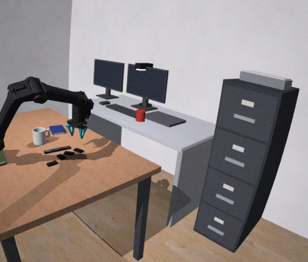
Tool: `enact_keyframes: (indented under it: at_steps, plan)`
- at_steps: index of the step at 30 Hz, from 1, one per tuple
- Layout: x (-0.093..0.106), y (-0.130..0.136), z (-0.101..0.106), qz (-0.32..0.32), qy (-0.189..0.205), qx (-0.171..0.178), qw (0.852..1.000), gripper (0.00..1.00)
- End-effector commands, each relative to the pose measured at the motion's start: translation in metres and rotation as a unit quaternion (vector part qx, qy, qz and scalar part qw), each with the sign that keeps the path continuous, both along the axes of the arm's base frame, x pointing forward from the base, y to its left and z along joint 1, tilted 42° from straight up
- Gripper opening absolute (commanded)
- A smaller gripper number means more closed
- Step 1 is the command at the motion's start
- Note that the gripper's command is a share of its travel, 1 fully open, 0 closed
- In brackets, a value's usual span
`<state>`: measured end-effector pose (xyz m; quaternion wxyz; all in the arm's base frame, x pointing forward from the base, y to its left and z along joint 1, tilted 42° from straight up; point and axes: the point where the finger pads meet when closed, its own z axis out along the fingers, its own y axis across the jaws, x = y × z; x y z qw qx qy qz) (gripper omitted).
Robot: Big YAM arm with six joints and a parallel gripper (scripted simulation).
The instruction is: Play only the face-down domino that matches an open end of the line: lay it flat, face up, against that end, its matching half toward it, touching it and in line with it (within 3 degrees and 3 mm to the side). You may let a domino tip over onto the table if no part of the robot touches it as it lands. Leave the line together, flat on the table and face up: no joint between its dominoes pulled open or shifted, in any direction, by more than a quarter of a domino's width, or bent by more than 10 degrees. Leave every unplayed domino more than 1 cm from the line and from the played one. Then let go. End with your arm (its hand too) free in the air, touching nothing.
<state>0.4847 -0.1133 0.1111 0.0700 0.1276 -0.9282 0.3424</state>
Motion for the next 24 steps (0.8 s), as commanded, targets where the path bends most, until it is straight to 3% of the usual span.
enact_keyframes:
  at_steps: [1,3,4,13,20,21,24]
  plan:
    - [0.022,0.001,0.018,0.017,-0.019,0.002,1.000,0.73]
    - [0.022,0.001,0.018,0.017,-0.019,0.002,1.000,0.73]
    - [0.005,0.001,0.006,0.004,-0.006,0.000,1.000,0.73]
    - [0.022,-0.005,0.020,0.006,-0.028,-0.005,1.000,0.73]
    - [0.022,-0.005,0.020,0.006,-0.028,-0.005,1.000,0.73]
    - [0.006,-0.001,0.007,0.005,-0.007,-0.004,1.000,0.73]
    - [0.011,-0.004,0.012,0.001,-0.017,-0.006,1.000,0.73]
